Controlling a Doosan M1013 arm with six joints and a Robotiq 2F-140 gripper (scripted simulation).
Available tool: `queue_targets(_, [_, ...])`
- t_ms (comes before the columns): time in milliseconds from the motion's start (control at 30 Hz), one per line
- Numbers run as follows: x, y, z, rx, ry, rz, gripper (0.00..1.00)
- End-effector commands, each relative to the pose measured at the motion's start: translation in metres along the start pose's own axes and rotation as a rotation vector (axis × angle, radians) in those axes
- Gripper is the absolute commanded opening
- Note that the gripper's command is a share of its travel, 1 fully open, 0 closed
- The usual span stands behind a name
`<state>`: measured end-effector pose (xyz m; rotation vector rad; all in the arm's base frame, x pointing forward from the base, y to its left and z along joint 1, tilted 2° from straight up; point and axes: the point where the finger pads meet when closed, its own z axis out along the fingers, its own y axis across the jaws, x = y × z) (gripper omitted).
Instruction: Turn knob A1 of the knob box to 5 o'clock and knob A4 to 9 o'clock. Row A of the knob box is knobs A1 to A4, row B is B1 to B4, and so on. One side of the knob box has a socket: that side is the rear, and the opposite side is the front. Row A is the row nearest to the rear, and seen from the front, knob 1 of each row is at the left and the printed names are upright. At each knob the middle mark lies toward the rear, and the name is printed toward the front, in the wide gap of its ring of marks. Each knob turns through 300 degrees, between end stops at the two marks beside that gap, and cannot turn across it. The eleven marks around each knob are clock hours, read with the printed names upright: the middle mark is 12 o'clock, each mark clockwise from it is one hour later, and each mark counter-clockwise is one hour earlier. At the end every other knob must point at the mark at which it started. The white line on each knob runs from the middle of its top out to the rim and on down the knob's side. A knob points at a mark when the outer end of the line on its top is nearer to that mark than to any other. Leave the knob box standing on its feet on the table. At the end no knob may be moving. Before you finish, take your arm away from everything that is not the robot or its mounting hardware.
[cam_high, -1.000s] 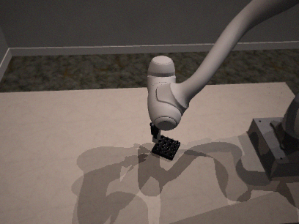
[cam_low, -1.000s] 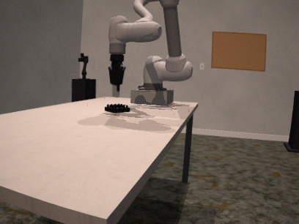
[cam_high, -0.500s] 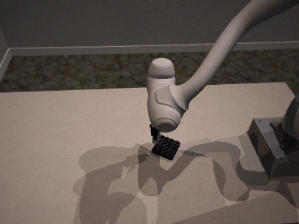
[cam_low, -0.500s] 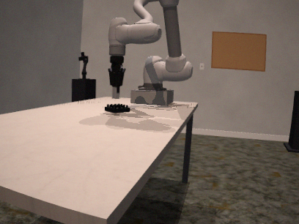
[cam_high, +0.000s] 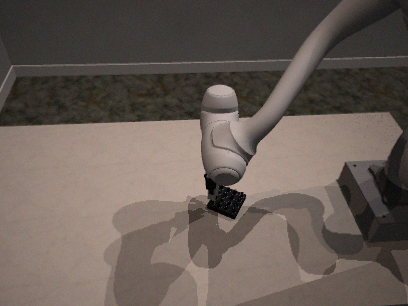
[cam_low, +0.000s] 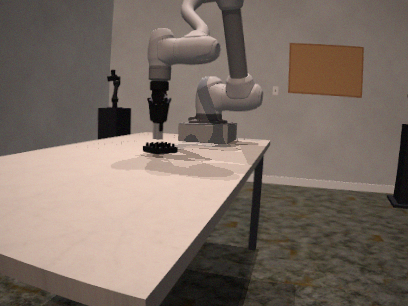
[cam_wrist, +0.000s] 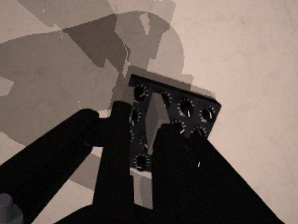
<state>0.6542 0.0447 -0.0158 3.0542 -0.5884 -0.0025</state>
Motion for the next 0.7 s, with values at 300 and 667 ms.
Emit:
queue_targets(300, [0.0, 0.0, 0.011, 0.0, 0.0, 0.0, 0.12])
queue_targets(667, [0.0, 0.0, 0.016, 0.0, 0.0, 0.0, 0.12])
